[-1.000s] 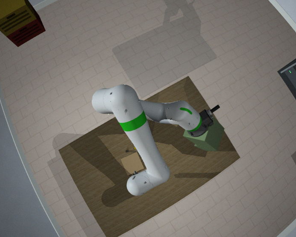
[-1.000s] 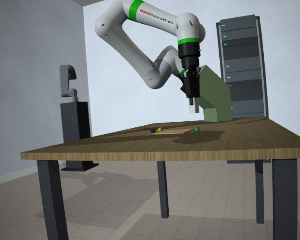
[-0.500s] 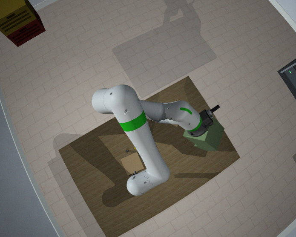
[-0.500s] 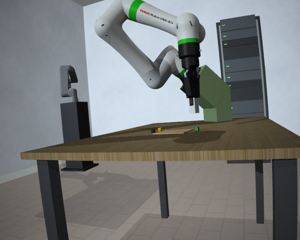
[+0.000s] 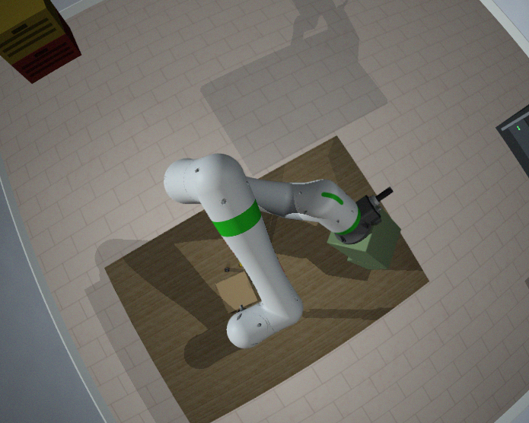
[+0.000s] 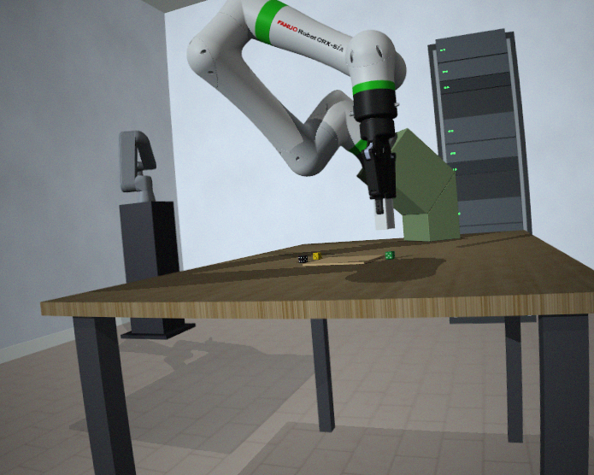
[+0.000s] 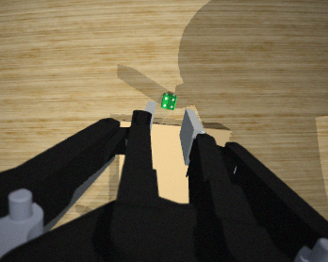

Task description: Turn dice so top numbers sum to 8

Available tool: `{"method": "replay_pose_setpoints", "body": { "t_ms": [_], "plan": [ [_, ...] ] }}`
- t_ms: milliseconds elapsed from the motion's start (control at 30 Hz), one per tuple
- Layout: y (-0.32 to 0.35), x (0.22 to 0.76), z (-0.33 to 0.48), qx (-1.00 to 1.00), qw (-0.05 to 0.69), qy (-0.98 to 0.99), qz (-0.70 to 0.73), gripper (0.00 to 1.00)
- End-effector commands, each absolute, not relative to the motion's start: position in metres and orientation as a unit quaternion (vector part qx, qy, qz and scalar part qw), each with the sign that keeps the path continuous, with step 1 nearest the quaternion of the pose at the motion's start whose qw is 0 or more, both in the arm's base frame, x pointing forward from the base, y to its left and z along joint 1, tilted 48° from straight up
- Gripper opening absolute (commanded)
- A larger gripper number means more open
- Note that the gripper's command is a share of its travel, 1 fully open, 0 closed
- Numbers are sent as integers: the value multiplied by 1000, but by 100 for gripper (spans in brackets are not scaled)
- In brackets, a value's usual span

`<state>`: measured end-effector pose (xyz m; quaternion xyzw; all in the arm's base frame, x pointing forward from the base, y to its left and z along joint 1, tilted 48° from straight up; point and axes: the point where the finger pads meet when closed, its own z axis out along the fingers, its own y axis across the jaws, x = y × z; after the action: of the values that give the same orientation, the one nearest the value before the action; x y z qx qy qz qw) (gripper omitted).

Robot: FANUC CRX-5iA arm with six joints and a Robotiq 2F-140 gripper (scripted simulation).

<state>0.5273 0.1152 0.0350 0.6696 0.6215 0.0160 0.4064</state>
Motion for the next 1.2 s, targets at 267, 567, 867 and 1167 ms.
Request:
{"method": "replay_pose_setpoints", "body": {
  "t_ms": [267,567,867,1167],
  "plan": [
    [106,537,23,670,406,622,16,19],
    [101,542,16,670,406,622,16,19],
    [96,547,10,670,406,622,16,19],
    [95,548,8,670,406,622,16,19]
  ]
}}
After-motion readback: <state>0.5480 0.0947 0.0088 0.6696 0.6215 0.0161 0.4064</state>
